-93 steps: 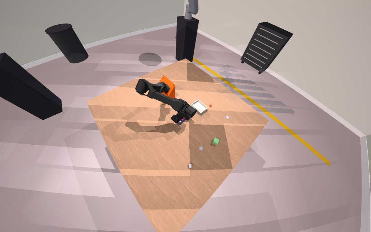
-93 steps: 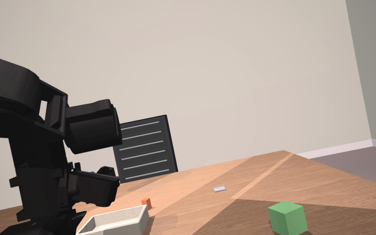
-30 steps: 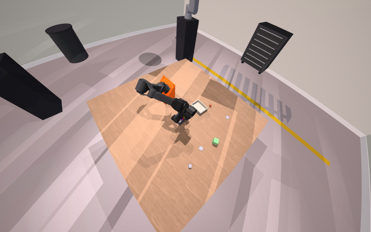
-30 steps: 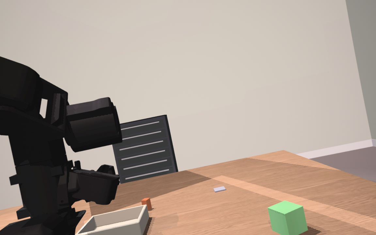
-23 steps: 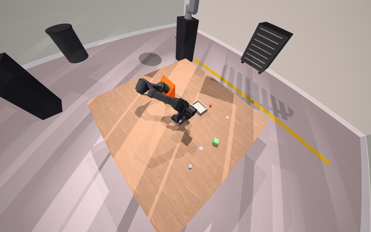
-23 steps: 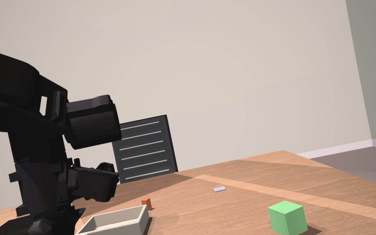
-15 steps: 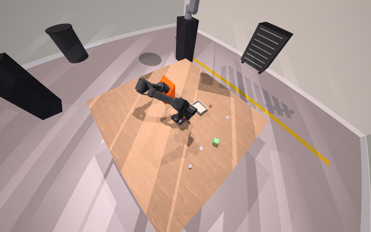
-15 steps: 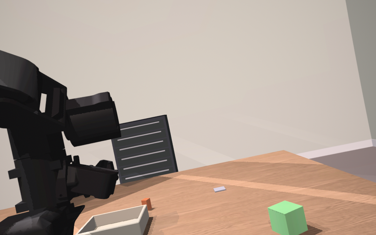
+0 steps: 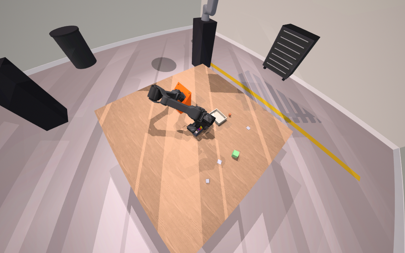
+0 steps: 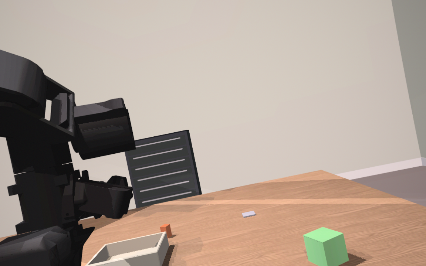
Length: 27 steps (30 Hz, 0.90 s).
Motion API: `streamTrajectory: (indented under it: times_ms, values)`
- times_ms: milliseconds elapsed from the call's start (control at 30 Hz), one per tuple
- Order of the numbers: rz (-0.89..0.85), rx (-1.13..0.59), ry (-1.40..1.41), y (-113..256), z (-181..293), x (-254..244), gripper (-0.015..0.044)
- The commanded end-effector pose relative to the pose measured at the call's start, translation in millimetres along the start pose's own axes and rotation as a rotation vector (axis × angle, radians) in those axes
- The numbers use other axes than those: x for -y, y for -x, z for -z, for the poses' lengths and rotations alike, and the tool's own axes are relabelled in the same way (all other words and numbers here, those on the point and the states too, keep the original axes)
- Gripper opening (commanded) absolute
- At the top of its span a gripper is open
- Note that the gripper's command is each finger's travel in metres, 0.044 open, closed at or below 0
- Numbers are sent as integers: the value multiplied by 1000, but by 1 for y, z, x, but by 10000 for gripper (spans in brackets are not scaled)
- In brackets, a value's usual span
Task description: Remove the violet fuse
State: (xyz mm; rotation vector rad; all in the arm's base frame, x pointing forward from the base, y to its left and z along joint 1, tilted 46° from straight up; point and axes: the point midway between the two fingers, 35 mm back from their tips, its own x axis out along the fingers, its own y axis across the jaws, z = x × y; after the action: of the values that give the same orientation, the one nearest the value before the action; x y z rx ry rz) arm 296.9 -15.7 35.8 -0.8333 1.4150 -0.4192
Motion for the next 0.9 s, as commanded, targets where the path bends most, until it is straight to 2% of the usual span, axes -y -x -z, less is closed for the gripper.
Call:
streamTrajectory:
  times_ms: [0, 867]
  values:
    - [-5, 1, -4, 2, -1, 0, 0]
    - [-4, 1, -3, 23, 0, 0, 0]
